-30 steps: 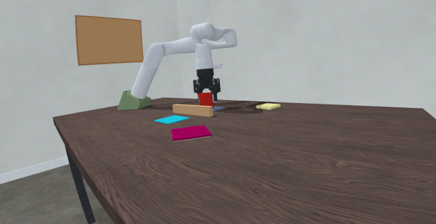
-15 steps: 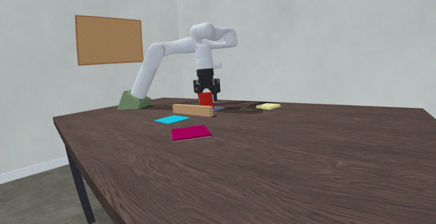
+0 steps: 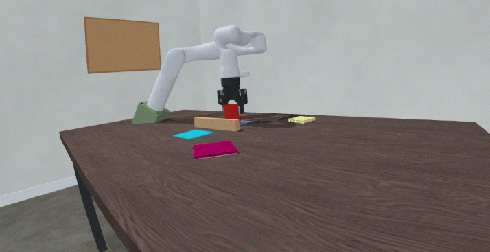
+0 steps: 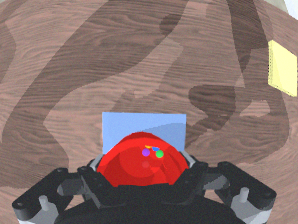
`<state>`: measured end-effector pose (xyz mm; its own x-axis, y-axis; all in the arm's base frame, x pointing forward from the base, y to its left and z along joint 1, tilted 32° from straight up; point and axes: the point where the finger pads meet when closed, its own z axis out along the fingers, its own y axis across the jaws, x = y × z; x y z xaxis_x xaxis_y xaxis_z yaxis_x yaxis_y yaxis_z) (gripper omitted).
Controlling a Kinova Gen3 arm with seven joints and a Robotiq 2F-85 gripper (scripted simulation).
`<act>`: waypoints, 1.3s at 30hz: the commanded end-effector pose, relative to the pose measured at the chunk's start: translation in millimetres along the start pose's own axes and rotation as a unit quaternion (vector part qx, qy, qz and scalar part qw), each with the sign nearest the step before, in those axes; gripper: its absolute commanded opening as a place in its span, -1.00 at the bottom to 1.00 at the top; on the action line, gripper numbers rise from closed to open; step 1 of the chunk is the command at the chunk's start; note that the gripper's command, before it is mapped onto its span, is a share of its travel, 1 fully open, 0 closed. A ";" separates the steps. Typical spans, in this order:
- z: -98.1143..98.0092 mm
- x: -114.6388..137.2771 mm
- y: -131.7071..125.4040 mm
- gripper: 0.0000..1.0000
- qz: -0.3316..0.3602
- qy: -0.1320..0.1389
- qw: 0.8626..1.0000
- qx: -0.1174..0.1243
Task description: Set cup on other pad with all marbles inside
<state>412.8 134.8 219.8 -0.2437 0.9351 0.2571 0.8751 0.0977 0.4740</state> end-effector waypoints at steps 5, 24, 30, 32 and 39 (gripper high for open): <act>0.5 -1.4 0.9 0.65 -0.001 -0.001 1.000 -0.003; 0.5 -1.4 0.9 0.65 -0.001 -0.001 1.000 -0.003; 0.2 -1.4 0.9 0.65 -0.001 -0.001 1.000 -0.003; -0.7 -1.3 1.0 0.65 -0.001 -0.001 1.000 -0.003; -7.1 -1.2 1.5 0.65 -0.003 -0.001 1.000 -0.002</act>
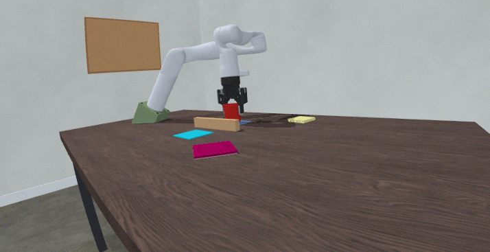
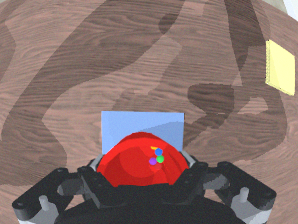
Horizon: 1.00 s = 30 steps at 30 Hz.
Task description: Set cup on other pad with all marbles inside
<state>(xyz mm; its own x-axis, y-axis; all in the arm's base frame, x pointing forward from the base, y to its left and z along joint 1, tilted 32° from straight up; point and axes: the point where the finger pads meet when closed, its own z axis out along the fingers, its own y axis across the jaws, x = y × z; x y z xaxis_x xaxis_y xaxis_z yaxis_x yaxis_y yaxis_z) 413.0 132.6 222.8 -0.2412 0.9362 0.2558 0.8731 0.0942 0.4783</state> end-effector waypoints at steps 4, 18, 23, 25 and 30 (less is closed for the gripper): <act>-13.3 0.2 0.8 0.65 -0.005 0.000 1.000 0.001; -46.9 0.2 1.0 0.65 -0.005 0.000 1.000 0.001; -53.9 0.2 0.8 0.65 -0.004 0.000 1.000 0.001; -54.9 0.2 0.7 0.65 -0.004 0.000 1.000 0.001; -55.2 0.2 0.6 0.65 -0.004 0.000 1.000 0.000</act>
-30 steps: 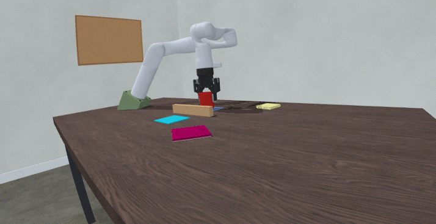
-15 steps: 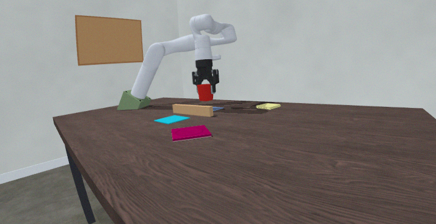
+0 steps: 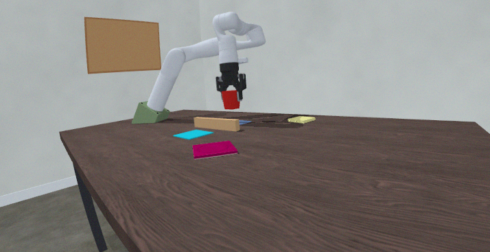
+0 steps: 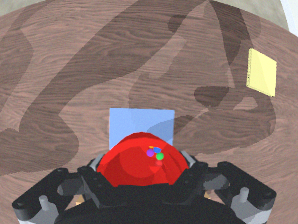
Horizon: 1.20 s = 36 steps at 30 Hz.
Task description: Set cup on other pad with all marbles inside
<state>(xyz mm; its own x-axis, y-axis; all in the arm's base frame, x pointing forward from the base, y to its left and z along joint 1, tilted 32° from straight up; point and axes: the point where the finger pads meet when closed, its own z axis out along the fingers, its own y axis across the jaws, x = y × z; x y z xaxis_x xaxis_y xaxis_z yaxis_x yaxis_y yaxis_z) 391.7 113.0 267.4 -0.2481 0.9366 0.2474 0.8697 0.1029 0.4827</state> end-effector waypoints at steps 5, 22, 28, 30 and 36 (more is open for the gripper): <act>-2.1 2.0 -0.3 0.65 0.001 0.002 1.000 0.002; -2.1 -2.4 -0.3 0.65 0.002 0.002 1.000 0.002; -2.1 -12.4 -0.3 0.65 0.001 0.002 1.000 0.002; -2.1 -17.4 -0.3 0.65 0.001 0.002 1.000 0.002; -2.1 -33.5 -0.1 0.65 0.001 0.002 1.000 0.002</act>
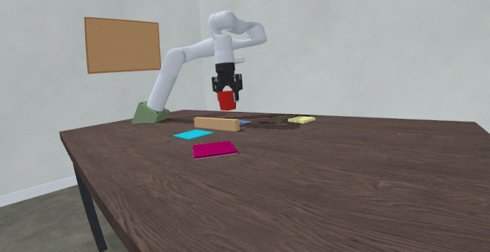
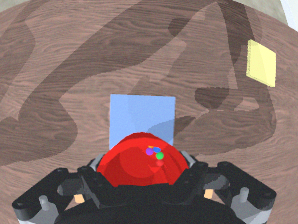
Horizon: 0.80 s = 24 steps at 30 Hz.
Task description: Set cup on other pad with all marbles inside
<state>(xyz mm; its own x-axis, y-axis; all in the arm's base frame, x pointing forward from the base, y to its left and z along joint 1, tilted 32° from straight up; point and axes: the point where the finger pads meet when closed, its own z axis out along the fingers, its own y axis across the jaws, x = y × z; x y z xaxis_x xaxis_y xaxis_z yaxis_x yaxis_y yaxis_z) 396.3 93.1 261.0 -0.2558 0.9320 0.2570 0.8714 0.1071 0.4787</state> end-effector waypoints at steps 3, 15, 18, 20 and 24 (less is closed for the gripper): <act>-3.1 -19.7 1.0 0.65 0.002 -0.005 1.000 -0.001; -3.7 -74.4 0.5 0.65 0.002 -0.005 1.000 -0.001; -3.8 -79.3 0.4 0.65 0.002 -0.005 1.000 -0.001; -3.9 -89.1 0.3 0.65 0.002 -0.005 1.000 -0.001; -4.1 -108.5 0.0 0.65 0.002 -0.005 1.000 -0.001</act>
<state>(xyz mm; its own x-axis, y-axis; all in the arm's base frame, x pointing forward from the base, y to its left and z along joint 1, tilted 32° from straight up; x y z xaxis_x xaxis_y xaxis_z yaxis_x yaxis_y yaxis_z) 418.7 11.7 237.8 -0.2623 0.9309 0.2543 0.8713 0.1151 0.4771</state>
